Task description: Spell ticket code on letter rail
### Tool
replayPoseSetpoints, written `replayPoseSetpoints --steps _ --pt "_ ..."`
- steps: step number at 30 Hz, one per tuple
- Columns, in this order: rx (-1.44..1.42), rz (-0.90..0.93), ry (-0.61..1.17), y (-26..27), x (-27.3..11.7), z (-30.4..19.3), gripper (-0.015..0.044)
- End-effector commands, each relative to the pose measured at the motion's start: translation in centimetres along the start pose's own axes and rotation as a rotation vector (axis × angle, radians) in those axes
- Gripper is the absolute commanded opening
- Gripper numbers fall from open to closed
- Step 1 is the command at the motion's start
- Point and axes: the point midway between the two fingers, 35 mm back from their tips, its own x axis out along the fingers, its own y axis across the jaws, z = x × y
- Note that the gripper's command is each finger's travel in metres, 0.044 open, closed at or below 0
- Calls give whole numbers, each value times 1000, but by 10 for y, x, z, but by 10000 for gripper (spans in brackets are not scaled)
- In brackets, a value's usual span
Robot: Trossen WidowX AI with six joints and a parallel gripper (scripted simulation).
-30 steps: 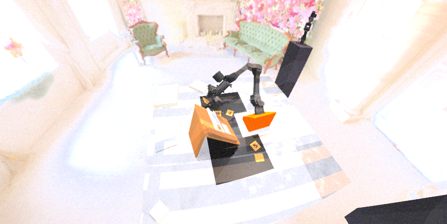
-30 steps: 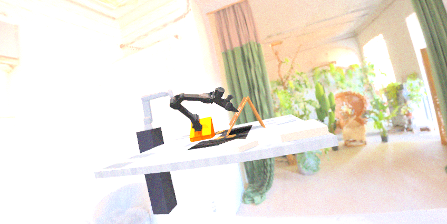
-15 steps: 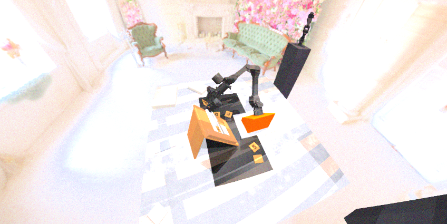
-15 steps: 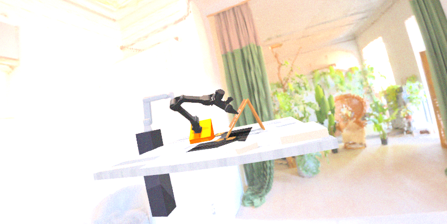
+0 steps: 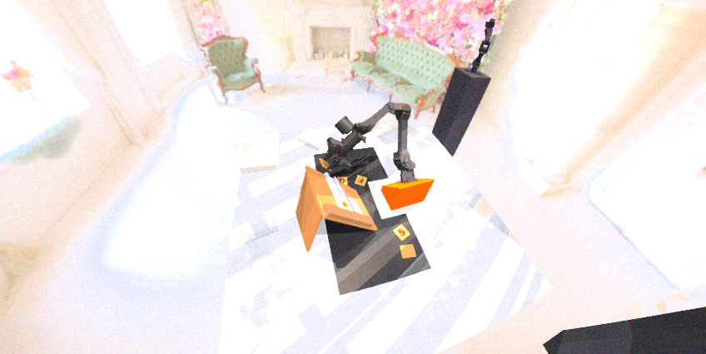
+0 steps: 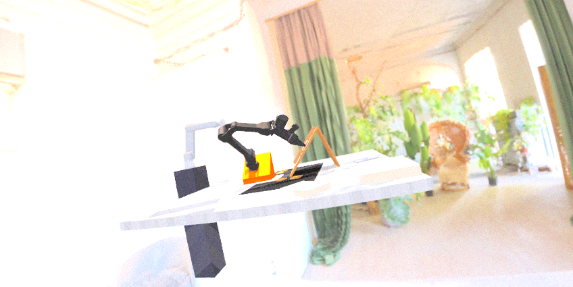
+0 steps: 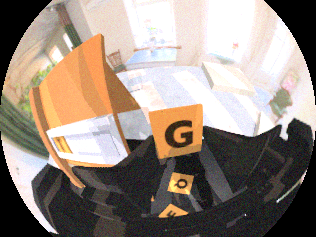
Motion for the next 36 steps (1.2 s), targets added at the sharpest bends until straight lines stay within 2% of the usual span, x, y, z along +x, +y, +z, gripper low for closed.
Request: replayPoseSetpoints --steps 1,36 --pt "3 -1 1 3 0 0 0" --pt "4 0 1 21 0 0 0"
